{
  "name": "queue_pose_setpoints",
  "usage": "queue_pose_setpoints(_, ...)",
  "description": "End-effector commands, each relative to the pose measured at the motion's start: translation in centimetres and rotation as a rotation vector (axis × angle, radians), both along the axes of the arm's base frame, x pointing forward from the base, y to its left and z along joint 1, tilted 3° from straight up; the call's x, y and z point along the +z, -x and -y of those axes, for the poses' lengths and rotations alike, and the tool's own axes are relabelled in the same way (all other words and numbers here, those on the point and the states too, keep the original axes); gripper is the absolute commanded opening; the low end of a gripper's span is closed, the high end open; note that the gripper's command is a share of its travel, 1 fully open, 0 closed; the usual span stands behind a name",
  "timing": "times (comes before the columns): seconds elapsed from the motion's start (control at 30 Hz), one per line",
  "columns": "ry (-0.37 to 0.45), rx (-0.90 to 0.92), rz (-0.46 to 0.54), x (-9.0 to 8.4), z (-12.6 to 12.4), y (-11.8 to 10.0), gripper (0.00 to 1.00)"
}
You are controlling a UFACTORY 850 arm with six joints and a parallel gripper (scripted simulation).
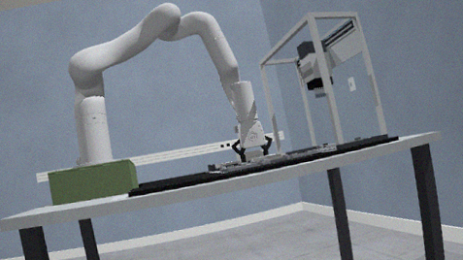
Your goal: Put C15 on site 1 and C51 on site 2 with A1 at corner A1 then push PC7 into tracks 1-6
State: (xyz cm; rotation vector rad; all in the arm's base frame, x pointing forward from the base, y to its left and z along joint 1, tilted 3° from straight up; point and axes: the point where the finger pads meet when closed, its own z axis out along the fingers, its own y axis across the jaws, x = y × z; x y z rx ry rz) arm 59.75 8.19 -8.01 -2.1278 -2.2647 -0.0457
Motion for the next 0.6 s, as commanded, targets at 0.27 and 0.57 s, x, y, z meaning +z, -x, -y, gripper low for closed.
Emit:
queue_pose_setpoints(0.27,0.000,0.000,0.002,0.12,-0.60,-0.07,1.00)
queue_pose_setpoints(0.57,0.000,0.000,0.002,0.13,-0.95,-0.05,1.00)
